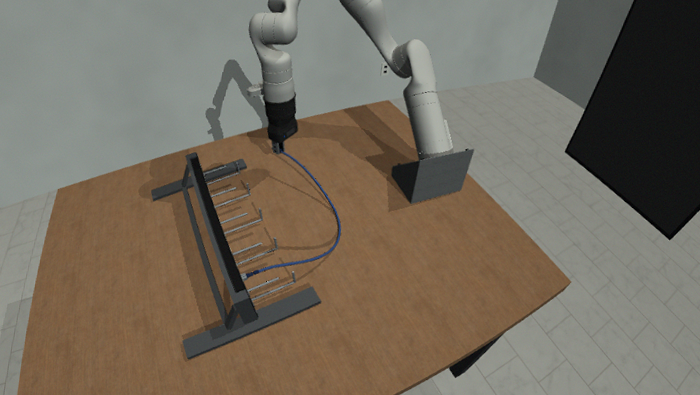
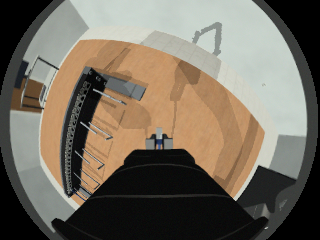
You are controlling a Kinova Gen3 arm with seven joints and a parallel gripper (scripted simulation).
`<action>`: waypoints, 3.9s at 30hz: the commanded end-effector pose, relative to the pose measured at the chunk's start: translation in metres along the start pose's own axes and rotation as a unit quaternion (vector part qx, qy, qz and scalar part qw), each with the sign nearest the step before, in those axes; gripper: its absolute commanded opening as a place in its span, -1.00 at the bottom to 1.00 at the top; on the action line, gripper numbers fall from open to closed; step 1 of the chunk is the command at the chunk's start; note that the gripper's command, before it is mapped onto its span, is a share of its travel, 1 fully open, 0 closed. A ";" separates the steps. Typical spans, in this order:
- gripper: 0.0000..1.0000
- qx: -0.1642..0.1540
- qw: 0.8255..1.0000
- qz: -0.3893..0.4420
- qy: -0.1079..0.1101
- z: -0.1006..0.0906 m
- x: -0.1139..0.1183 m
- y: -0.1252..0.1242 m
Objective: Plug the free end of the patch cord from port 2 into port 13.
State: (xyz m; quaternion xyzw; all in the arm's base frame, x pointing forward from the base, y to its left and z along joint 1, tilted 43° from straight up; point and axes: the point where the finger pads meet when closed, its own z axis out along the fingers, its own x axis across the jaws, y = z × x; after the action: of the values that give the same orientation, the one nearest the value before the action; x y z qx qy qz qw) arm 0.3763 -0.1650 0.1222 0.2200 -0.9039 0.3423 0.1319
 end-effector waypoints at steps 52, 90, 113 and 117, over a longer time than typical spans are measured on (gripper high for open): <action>-1.00 -0.001 0.978 -0.209 0.001 -0.012 -0.069 0.032; -1.00 -0.002 0.940 -0.340 0.002 -0.020 -0.113 0.052; -1.00 -0.002 0.912 -0.410 0.002 -0.024 -0.138 0.063; -1.00 -0.002 0.907 -0.422 0.002 -0.025 -0.142 0.065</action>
State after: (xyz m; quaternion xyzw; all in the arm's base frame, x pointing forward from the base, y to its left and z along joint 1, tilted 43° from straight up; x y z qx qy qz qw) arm 0.4685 -0.0634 0.0503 0.5766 -0.7293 0.2547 0.2659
